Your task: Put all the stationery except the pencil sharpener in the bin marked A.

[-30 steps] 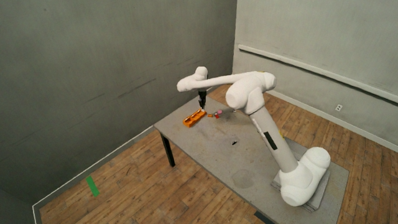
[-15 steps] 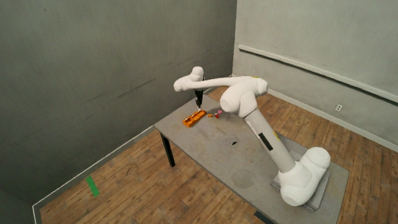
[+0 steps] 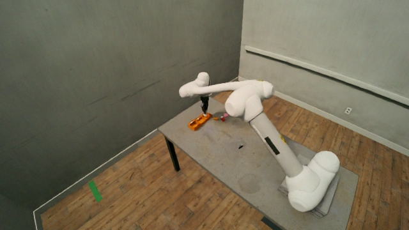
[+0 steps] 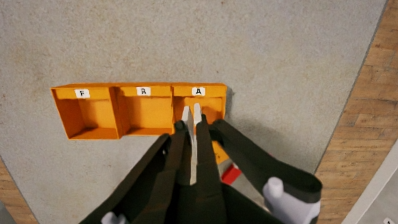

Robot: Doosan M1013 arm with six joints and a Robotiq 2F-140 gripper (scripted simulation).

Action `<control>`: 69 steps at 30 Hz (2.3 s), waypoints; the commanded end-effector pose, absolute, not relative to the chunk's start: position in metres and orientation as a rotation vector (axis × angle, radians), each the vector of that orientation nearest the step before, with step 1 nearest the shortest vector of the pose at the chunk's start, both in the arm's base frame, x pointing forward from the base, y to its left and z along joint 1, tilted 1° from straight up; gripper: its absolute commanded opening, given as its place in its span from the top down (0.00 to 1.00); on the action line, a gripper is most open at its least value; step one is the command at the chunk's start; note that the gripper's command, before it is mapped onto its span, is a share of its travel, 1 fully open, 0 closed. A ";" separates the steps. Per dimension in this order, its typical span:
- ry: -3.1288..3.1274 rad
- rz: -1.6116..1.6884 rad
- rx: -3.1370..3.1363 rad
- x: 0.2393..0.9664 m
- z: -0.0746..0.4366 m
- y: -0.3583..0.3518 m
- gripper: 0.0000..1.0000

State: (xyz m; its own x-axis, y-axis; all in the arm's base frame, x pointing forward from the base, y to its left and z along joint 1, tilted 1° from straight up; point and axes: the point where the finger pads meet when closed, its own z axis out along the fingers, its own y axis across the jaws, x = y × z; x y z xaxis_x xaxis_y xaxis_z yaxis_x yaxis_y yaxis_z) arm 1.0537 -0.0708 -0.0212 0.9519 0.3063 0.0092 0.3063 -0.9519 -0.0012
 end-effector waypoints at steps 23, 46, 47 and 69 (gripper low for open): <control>-0.487 -0.015 -3.101 1.054 -0.036 -0.071 0.85; -0.487 -0.015 -3.101 1.054 -0.036 -0.071 0.85; -0.487 -0.015 -3.101 1.054 -0.036 -0.071 0.85; -0.487 -0.015 -3.101 1.054 -0.015 -0.071 0.85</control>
State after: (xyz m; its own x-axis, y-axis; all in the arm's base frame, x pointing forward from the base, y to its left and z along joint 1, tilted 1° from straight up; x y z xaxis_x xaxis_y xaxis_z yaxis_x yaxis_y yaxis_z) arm 1.0538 -0.0708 -0.0188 0.9519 0.3063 0.0093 0.3063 -0.9519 -0.0011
